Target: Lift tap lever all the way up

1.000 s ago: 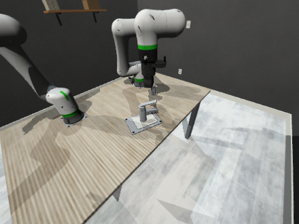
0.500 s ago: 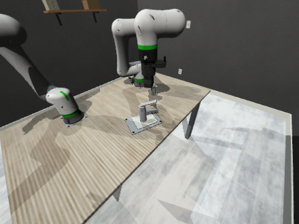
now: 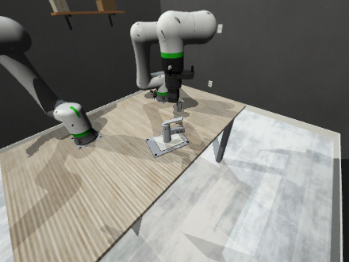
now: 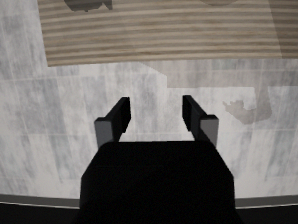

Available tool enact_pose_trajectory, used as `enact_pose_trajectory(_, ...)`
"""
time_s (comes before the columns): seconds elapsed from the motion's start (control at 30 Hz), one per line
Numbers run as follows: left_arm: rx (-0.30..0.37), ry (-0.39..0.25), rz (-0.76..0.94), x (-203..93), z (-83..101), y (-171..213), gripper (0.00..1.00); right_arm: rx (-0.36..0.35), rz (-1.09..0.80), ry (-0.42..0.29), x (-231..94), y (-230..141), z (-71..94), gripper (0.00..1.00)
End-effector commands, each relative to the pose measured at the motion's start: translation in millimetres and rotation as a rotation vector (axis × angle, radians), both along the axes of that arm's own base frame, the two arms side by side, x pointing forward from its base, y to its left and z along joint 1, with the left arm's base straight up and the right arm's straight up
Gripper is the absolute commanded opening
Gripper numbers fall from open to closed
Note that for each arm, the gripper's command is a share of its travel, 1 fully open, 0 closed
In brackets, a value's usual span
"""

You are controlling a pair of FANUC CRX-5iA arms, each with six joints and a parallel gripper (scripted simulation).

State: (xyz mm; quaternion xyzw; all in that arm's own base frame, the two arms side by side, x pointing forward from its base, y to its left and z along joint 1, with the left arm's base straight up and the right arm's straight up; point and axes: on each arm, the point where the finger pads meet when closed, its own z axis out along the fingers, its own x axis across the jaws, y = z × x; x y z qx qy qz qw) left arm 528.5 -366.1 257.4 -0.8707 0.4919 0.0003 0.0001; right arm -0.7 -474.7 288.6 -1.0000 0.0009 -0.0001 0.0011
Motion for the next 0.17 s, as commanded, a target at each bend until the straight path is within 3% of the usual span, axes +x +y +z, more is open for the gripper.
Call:
enact_pose_trajectory(0.0,-0.002,-0.002,0.000,0.1,1.4,-0.3,0.00,-0.002,0.000,0.000,-0.2,-0.3,1.0,1.00)
enact_pose_trajectory(0.13,-0.002,-0.002,0.000,0.1,1.4,-0.3,0.00,-0.002,0.000,0.000,-0.2,-0.3,1.0,1.00)
